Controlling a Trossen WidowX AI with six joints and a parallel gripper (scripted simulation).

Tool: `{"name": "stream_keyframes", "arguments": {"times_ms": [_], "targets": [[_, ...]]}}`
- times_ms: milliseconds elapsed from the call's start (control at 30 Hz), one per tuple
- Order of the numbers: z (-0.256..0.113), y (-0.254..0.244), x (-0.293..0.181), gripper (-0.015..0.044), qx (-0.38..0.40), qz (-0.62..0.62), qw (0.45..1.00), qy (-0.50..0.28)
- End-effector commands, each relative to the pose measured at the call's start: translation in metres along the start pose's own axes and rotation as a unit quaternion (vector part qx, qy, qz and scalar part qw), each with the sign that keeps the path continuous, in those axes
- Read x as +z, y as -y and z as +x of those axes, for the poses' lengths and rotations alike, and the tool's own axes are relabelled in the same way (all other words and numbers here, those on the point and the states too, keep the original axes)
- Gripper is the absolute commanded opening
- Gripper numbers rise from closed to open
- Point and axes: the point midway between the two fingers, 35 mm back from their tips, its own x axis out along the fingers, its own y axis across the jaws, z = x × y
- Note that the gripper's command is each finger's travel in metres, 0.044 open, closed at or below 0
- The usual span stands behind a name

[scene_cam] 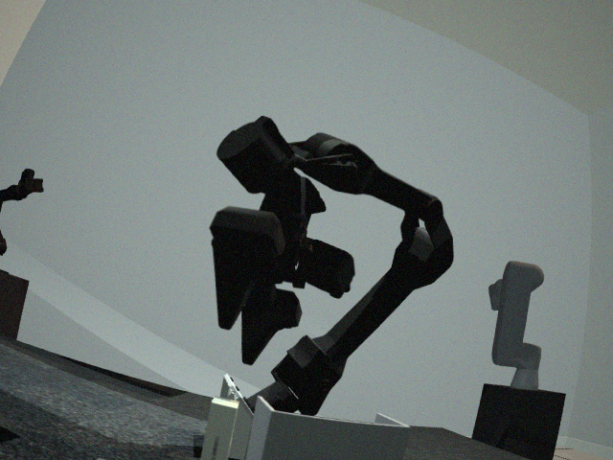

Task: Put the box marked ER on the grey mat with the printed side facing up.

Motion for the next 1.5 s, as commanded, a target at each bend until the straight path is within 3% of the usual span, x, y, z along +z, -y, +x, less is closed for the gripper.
{"name": "stream_keyframes", "arguments": {"times_ms": [0, 867, 1467], "targets": [[0.0007, -0.0007, 0.0004, 0.0440, -0.005, 0.011, 1.000, 0.001], [0.0014, -0.0064, 0.0046, 0.0440, -0.109, 0.219, 0.969, -0.037], [0.0029, -0.0094, 0.0099, 0.0440, -0.188, 0.378, 0.904, -0.068]]}}
